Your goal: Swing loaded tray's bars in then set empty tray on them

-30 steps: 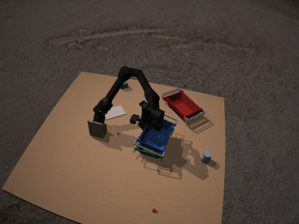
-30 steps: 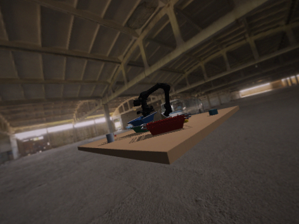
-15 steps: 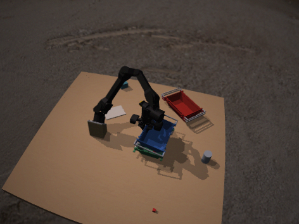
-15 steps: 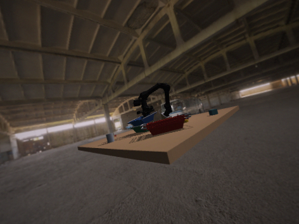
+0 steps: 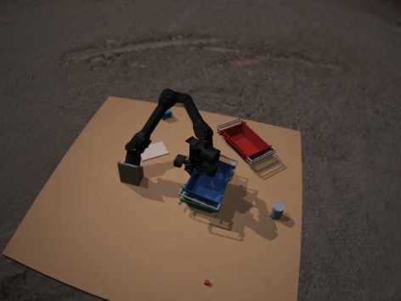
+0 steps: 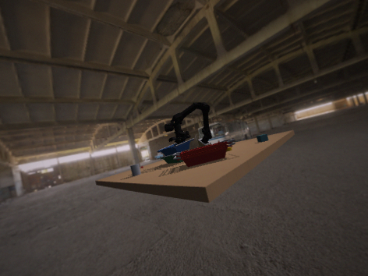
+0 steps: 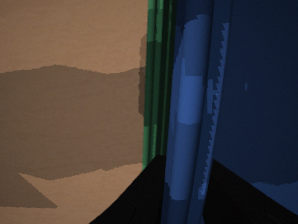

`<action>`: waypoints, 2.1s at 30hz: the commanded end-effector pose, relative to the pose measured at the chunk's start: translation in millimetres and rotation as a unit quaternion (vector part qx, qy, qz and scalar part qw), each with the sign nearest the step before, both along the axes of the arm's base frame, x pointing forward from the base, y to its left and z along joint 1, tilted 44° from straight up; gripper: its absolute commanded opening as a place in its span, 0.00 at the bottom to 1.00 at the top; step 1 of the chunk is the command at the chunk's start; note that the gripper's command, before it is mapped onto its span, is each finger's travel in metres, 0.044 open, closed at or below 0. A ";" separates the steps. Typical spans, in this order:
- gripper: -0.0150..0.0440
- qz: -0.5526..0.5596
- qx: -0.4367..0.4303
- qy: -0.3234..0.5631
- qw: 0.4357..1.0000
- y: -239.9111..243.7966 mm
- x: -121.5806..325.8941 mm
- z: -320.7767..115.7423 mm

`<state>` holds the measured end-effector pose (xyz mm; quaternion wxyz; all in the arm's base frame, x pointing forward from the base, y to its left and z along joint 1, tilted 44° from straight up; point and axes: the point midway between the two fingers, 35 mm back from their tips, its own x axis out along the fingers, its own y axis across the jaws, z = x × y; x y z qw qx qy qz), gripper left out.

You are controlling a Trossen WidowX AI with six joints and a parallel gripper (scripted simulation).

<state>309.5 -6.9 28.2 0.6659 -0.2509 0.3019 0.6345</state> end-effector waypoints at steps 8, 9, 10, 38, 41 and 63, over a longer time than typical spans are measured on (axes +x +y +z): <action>0.25 0.010 0.001 0.008 1.000 8.0 -3.8 -1.9; 0.25 0.010 0.001 0.008 1.000 8.0 -3.8 -1.9; 0.25 0.010 0.001 0.008 1.000 8.0 -3.8 -1.9; 0.25 0.010 0.001 0.008 1.000 8.0 -3.8 -1.9; 0.25 0.010 0.001 0.008 1.000 8.0 -3.8 -1.9; 0.25 0.010 0.001 0.008 1.000 13.8 -6.0 -7.2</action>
